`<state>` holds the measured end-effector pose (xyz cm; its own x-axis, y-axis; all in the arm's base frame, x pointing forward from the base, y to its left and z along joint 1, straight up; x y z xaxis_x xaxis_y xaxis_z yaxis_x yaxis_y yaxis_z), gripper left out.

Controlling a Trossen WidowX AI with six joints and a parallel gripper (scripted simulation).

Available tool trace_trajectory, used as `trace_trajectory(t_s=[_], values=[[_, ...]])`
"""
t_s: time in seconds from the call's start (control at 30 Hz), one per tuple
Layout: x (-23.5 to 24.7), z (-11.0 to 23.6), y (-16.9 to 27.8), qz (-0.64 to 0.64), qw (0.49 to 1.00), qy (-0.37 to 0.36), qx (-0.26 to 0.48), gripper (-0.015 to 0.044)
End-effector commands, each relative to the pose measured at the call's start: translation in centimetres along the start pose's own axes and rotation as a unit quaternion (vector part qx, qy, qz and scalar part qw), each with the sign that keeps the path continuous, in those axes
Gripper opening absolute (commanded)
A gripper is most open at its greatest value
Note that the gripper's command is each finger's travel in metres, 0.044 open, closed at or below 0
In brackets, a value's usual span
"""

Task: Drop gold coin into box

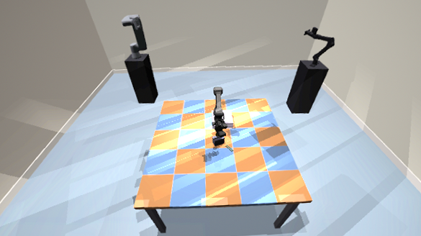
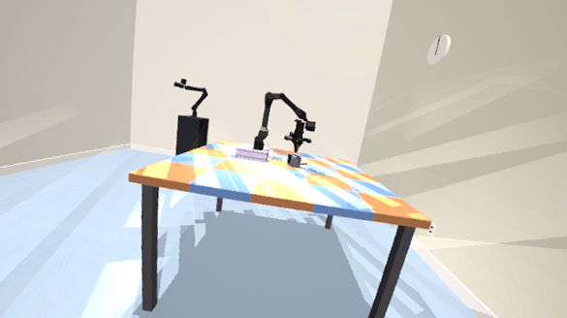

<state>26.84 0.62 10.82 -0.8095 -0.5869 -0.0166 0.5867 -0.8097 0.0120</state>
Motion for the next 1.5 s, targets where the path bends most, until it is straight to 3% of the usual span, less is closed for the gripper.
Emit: trace_trajectory(t_s=[0.0, 1.1, 1.3, 1.47], values=[[0.1, -0.3, 0.0, -0.001, 1.000, -0.001, 0.000, 0.0000], [0.1, -1.8, -0.1, 0.002, 1.000, -0.001, 0.000, 0.0000], [0.1, -1.6, 0.0, 0.000, 1.000, 0.000, 0.000, 0.0158], [0.1, -1.6, 0.0, 0.000, 1.000, 0.000, 0.000, 0.0161]])
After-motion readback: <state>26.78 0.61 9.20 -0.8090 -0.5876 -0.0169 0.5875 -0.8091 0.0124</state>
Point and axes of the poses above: the point midway between the two fingers, 35 mm back from their tips, its own z axis back along the fingers, its own x axis across the jaws, y = z × x, the point moved 4 cm from there along z, back along the fingers, and after that the axes turned 13 degrees about z, right-handed, at the moved point
